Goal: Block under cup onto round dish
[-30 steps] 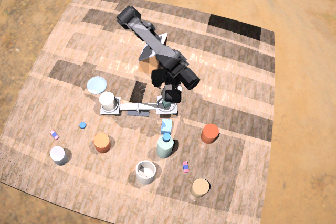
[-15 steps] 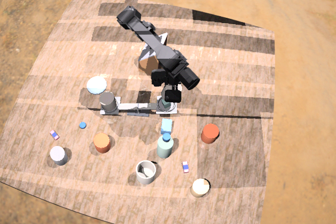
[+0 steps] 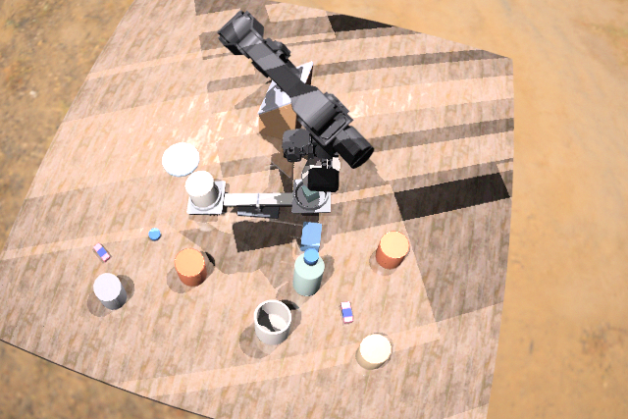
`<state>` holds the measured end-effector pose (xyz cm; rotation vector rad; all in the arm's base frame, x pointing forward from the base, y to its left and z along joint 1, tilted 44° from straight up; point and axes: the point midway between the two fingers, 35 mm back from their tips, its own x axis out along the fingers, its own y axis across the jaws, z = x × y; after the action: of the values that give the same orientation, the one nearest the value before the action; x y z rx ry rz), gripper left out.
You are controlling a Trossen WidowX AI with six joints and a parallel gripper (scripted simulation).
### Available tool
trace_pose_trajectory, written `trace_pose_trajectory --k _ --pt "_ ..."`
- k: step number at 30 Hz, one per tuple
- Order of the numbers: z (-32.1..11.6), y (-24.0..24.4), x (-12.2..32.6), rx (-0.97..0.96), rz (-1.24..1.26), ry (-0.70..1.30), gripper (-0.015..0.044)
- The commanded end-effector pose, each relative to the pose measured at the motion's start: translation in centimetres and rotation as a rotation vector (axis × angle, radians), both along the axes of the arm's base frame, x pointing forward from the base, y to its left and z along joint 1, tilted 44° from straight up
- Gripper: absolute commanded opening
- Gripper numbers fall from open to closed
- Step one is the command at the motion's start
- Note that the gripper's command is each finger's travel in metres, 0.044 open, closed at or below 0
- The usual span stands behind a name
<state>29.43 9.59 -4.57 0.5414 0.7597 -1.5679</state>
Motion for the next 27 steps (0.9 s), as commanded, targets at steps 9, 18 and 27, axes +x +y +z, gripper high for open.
trace_pose_trajectory --k 9,18,27 --pt "-1.9 0.6 -0.4 0.003 0.001 -0.002 0.0000" --pt "-6.7 1.9 -1.8 0.009 0.000 -0.009 0.0000" --pt "-11.3 2.7 -3.6 0.014 -0.001 -0.014 0.0000"
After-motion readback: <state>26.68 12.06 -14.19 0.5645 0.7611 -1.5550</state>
